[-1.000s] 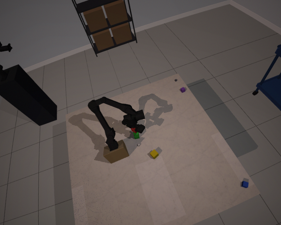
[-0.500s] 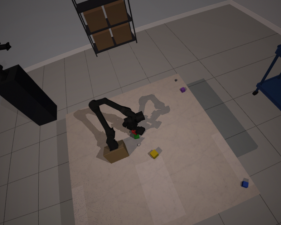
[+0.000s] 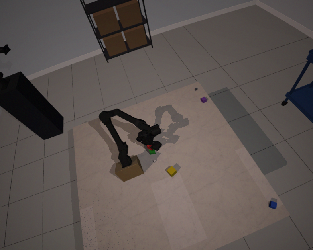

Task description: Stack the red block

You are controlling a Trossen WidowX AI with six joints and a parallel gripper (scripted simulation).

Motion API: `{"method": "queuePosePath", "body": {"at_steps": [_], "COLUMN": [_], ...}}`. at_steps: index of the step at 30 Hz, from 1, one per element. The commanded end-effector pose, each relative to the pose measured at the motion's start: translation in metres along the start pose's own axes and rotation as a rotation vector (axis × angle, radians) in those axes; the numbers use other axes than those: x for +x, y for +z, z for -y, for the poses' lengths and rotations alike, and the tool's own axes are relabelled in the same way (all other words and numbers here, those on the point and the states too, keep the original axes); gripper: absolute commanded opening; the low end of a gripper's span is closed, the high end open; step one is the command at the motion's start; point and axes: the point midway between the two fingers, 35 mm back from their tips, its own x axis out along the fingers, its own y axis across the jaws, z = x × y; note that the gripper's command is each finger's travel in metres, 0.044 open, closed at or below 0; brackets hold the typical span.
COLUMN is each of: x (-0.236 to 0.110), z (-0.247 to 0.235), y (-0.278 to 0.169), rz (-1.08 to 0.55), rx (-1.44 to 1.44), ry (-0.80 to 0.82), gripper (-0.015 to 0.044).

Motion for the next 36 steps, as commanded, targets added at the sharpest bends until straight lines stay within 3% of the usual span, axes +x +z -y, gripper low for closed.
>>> {"method": "queuePosePath", "body": {"at_steps": [1, 14, 30, 36], "x": [0.0004, -0.0012, 0.0005, 0.0005], "z": [-0.0003, -0.0002, 0.0001, 0.0001], "y": [0.0002, 0.0003, 0.0000, 0.0000], "rz": [0.002, 0.002, 0.000, 0.000], "rx": [0.005, 0.005, 0.001, 0.001], "ry": [0.003, 0.002, 0.000, 0.000], "gripper": [0.0000, 0.0000, 0.0420, 0.0440]}}
